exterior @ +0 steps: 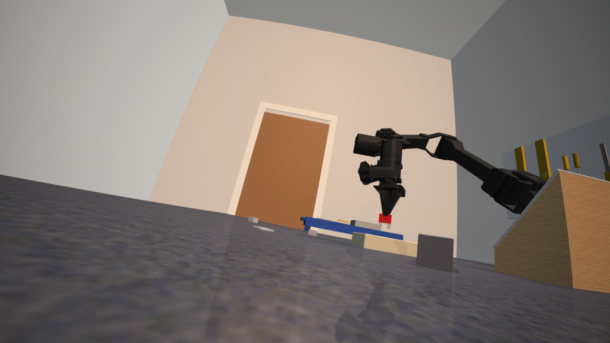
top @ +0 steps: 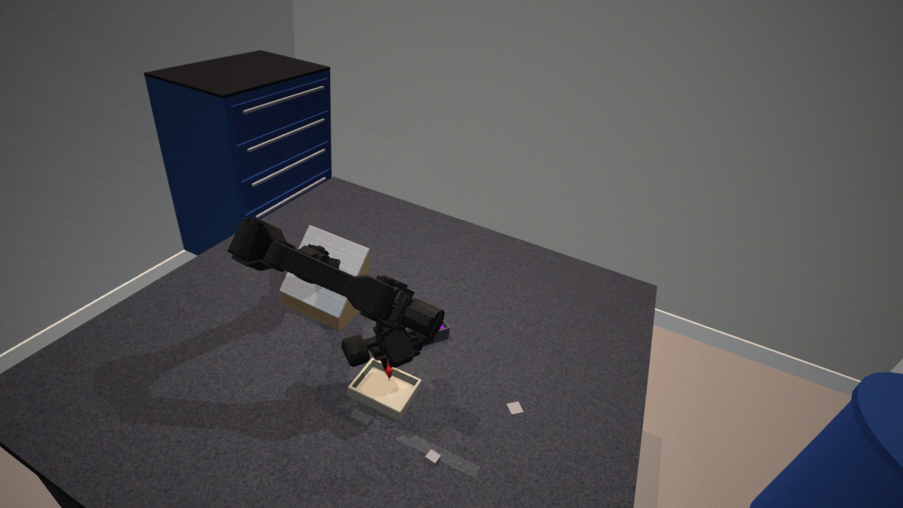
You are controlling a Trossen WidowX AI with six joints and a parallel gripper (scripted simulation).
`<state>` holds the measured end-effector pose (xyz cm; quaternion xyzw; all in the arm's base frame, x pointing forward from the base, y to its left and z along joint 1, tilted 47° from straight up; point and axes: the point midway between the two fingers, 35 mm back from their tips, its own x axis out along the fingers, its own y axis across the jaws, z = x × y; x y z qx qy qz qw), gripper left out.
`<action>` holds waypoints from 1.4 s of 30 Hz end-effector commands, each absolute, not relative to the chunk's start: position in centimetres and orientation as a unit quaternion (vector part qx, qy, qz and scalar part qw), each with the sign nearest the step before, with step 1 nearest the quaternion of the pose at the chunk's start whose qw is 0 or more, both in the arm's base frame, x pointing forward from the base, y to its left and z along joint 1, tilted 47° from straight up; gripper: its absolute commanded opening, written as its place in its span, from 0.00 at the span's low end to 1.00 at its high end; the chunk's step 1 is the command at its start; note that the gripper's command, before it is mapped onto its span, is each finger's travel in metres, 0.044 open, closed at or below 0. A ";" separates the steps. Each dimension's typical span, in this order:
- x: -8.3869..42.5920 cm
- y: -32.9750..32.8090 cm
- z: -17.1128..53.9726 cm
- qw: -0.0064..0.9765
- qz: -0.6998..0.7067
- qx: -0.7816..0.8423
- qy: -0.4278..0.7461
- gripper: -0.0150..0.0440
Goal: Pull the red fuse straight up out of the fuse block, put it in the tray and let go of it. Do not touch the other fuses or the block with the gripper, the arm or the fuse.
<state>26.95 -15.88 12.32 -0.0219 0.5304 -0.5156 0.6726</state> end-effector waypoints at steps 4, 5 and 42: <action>26.7 -16.8 11.6 0.671 -0.517 -0.024 0.531 0.25; 26.7 -16.9 11.5 0.671 -0.517 -0.024 0.531 0.25; 26.9 -15.1 13.2 0.671 -0.517 -0.024 0.531 0.81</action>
